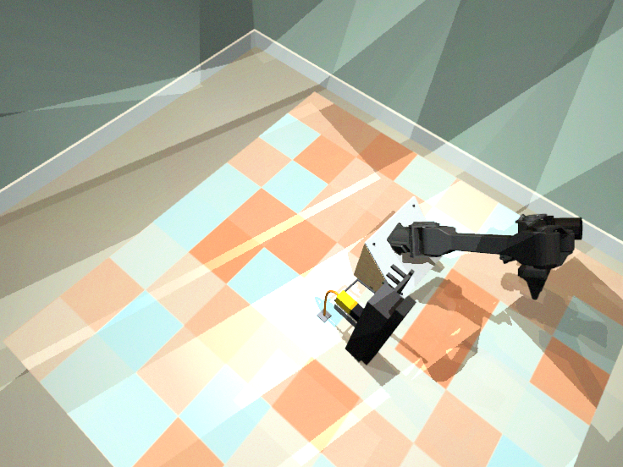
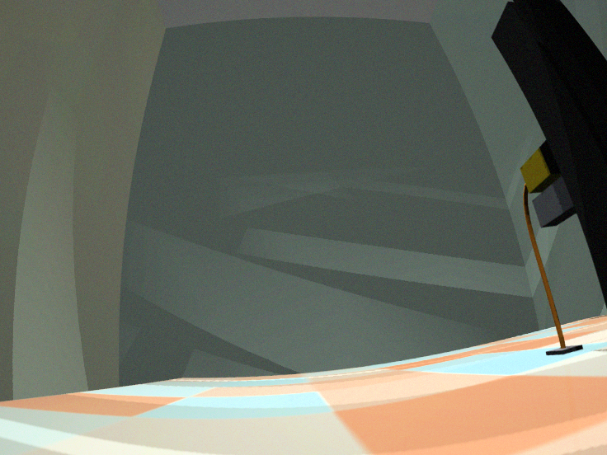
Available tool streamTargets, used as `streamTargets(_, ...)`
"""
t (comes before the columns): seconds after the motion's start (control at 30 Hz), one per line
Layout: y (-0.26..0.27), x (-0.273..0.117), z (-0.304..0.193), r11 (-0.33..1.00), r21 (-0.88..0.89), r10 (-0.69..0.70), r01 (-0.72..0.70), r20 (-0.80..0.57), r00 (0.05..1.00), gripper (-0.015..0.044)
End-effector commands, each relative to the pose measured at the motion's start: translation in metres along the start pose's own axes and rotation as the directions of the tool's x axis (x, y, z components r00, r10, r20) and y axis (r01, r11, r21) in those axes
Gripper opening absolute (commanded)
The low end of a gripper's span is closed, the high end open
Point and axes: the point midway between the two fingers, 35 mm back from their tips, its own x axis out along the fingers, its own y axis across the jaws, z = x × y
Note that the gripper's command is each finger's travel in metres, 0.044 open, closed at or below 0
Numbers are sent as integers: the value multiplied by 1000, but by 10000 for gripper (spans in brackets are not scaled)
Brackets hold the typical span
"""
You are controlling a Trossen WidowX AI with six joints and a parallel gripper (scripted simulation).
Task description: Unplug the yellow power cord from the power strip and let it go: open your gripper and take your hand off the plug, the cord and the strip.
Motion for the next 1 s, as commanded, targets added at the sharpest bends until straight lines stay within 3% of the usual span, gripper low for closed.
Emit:
streamTargets(0.0, 0, 0, 0, 1000, -2, 0, 0, 1, 1000, 374)
streamTargets(0.27, 8, 33, 0, 991, -130, 23, -18, 37, 999, 164)
streamTargets(0.67, 48, 116, 7, 895, -447, 79, -8, 142, 987, 160)
streamTargets(0.97, 80, 158, 15, 805, -593, 108, 35, 204, 973, 160)
